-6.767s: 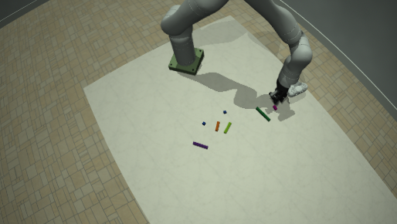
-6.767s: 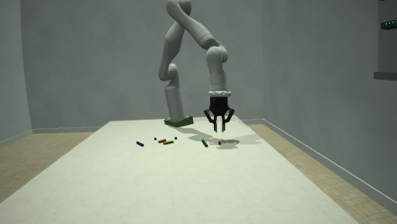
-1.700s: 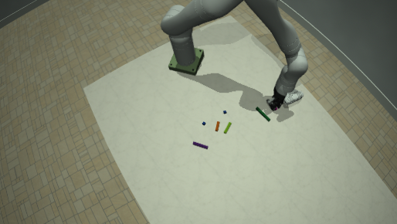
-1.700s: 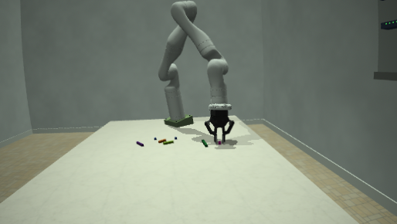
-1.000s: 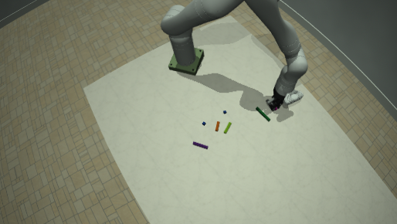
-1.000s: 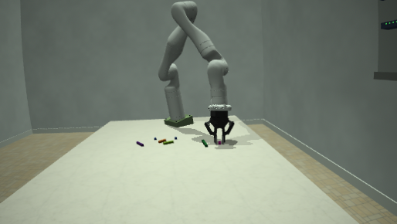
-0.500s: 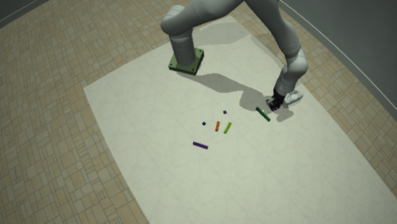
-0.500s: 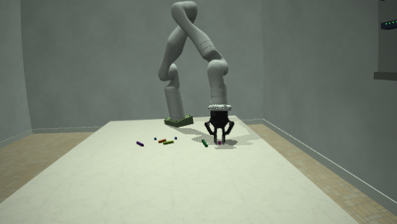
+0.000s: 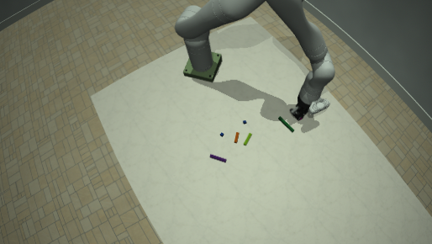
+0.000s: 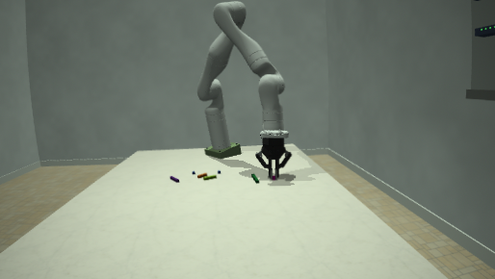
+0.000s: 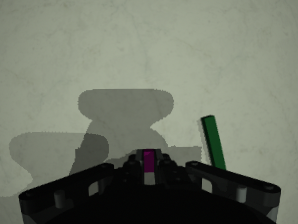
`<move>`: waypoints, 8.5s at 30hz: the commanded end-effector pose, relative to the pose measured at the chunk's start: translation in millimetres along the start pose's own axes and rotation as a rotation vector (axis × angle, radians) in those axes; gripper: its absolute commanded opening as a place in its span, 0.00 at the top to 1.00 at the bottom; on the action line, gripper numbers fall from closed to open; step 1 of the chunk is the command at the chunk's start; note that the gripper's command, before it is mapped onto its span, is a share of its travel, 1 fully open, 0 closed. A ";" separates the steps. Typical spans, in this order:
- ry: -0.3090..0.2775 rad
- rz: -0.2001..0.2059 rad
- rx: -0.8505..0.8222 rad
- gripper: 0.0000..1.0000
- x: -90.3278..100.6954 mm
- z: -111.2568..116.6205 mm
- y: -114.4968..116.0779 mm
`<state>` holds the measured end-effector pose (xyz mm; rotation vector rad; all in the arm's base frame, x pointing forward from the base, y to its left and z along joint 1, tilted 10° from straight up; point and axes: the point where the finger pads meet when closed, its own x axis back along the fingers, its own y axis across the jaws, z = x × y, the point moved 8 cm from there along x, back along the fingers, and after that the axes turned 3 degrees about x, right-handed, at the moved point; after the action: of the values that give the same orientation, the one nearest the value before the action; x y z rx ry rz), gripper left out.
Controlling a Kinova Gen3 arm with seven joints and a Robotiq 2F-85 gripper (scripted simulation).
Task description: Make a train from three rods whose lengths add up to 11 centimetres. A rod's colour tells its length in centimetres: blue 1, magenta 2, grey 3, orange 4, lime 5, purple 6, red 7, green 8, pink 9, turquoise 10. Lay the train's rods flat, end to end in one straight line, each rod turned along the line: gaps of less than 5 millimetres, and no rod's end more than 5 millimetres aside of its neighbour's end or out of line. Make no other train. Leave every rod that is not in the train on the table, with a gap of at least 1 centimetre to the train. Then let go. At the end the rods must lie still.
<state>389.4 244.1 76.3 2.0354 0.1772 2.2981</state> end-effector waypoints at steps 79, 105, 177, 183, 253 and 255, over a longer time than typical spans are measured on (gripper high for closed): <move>0.005 -0.002 -0.328 0.95 101.3 -53.4 36.5; 0.000 0.002 -0.645 0.95 101.7 -102.8 75.2; 0.001 0.001 -0.645 0.95 13.0 -103.7 74.7; 0.001 0.001 -0.645 0.95 13.0 -103.7 74.7; 0.001 0.001 -0.644 0.95 0.7 -104.0 74.4; 0.001 0.001 -0.644 0.95 0.7 -104.0 74.4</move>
<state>287.9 165.8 74.0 1.6875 -0.4977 1.9886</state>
